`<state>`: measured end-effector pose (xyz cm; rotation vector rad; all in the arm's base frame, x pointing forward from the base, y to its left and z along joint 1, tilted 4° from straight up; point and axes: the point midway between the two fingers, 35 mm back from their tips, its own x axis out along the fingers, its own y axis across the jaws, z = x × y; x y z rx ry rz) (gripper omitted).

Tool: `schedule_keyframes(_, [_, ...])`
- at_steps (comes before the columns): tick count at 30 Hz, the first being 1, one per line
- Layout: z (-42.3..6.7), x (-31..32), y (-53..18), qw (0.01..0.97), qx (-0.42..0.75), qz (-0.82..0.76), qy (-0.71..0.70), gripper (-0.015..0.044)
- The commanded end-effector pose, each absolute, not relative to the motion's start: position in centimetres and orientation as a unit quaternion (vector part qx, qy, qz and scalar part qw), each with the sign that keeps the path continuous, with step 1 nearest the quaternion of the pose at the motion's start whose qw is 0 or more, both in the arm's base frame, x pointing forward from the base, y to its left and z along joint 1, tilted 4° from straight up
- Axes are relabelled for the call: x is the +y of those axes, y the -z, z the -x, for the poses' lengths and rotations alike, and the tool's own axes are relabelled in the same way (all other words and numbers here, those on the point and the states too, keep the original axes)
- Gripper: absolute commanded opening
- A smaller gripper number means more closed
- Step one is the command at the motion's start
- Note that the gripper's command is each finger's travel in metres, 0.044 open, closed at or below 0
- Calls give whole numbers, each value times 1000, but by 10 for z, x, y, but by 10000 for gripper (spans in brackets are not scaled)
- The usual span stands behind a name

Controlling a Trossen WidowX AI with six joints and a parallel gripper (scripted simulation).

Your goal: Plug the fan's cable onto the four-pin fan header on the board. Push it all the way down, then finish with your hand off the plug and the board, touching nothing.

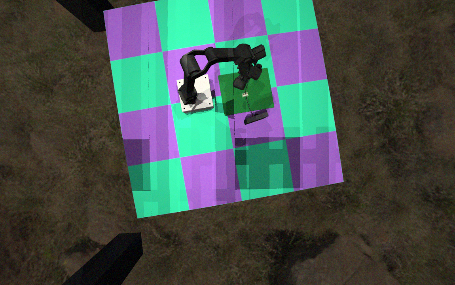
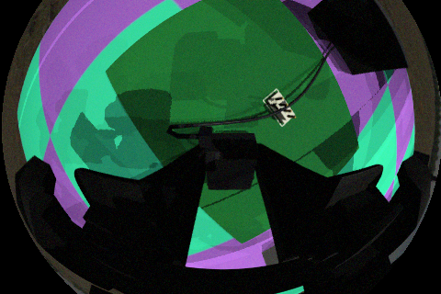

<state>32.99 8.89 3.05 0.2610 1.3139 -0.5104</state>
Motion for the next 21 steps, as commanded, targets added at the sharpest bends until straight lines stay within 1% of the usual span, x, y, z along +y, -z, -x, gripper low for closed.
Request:
schedule_keyframes(1, [-330,89,-26,765,588,-109,240,0])
schedule_keyframes(21, [-336,94,-10,823,506,-62,252,0])
